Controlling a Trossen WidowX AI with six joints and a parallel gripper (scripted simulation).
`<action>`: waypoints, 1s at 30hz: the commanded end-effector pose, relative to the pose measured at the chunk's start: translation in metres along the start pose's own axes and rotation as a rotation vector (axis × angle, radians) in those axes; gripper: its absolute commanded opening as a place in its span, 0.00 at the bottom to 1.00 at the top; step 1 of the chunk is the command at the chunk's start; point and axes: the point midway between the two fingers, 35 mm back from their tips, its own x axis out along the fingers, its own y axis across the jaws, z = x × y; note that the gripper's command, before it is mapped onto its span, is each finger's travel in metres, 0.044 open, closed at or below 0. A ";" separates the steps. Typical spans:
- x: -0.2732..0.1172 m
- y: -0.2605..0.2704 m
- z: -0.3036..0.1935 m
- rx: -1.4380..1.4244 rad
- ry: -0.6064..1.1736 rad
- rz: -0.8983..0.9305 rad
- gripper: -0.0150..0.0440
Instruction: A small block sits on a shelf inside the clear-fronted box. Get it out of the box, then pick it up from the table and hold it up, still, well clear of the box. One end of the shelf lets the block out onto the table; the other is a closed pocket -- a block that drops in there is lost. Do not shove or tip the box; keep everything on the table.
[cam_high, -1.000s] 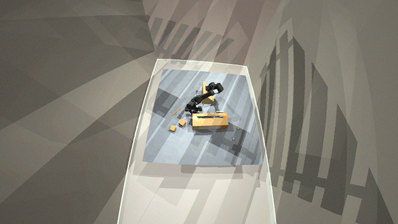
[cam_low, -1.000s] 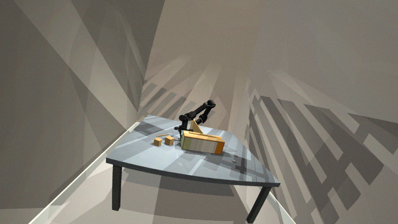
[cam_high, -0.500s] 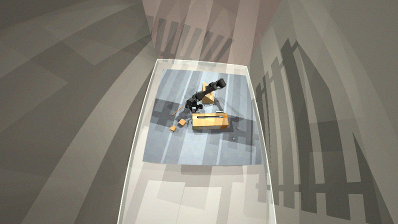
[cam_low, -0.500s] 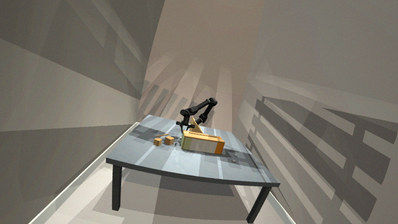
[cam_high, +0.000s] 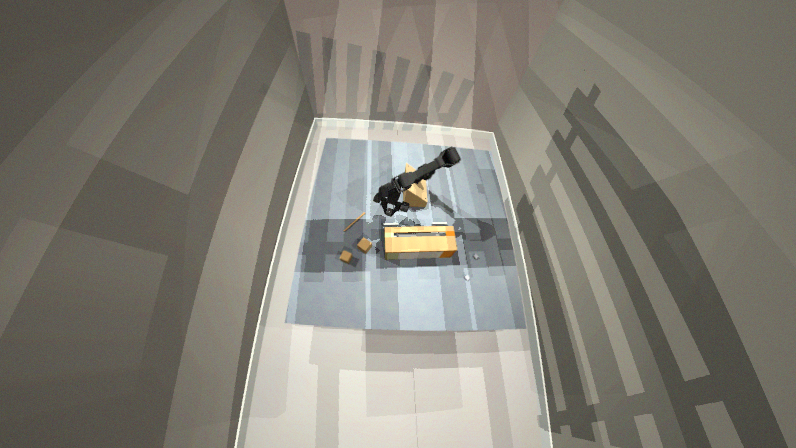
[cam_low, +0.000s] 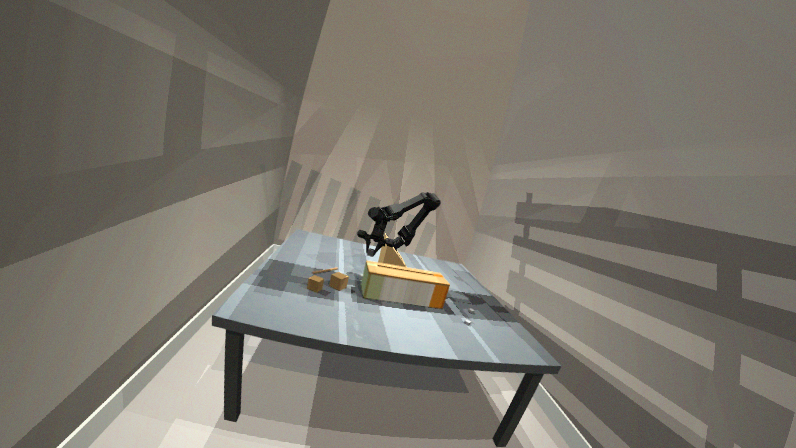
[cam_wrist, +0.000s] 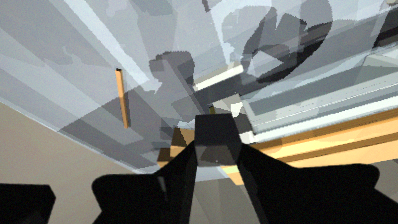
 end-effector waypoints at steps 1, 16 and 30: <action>-0.017 0.001 0.006 0.087 0.013 0.042 0.25; -0.041 0.001 0.016 0.211 0.037 0.098 0.25; -0.041 0.001 0.016 0.211 0.037 0.098 0.25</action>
